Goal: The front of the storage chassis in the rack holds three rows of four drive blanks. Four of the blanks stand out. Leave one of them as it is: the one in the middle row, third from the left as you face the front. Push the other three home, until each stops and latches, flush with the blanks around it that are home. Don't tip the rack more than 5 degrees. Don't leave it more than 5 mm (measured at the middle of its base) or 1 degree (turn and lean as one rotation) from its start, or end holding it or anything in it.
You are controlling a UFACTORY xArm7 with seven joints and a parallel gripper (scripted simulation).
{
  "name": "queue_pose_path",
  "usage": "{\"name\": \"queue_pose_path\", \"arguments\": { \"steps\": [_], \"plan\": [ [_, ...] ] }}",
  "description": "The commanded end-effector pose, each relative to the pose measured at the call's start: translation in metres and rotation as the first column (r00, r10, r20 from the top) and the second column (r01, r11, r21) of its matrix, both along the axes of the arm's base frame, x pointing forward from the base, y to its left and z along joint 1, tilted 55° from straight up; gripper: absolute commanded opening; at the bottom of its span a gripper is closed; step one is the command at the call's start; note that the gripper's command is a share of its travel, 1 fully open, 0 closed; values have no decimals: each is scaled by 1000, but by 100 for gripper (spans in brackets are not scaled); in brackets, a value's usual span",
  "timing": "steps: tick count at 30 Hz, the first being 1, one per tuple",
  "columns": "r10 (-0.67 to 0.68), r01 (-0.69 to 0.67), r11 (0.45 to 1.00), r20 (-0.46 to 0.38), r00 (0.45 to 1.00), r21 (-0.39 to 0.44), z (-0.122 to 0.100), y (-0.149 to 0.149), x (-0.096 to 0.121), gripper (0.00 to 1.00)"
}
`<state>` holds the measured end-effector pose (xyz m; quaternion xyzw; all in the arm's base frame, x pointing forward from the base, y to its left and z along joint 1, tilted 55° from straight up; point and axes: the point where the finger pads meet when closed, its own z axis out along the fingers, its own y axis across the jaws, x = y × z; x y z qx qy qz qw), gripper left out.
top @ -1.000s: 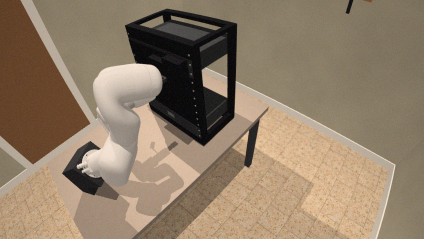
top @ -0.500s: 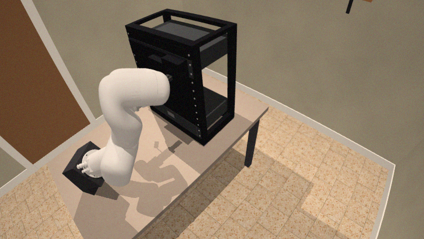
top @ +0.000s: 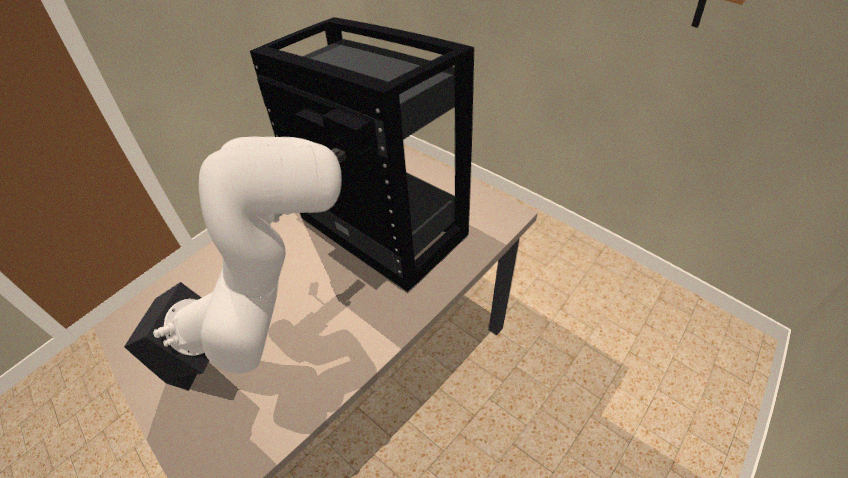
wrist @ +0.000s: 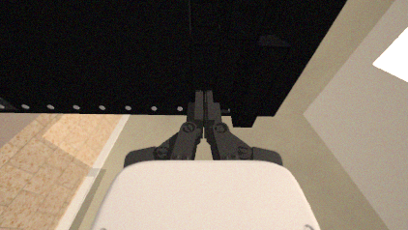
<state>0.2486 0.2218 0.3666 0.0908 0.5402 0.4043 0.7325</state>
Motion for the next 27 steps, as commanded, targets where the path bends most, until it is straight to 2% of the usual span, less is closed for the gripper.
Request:
{"name": "queue_pose_path", "arguments": {
  "steps": [1,27],
  "plan": [
    [2,-2,1000,1,1000,1,0,1,0,0],
    [2,-2,1000,1,1000,1,4,4,9,0]
  ]
}}
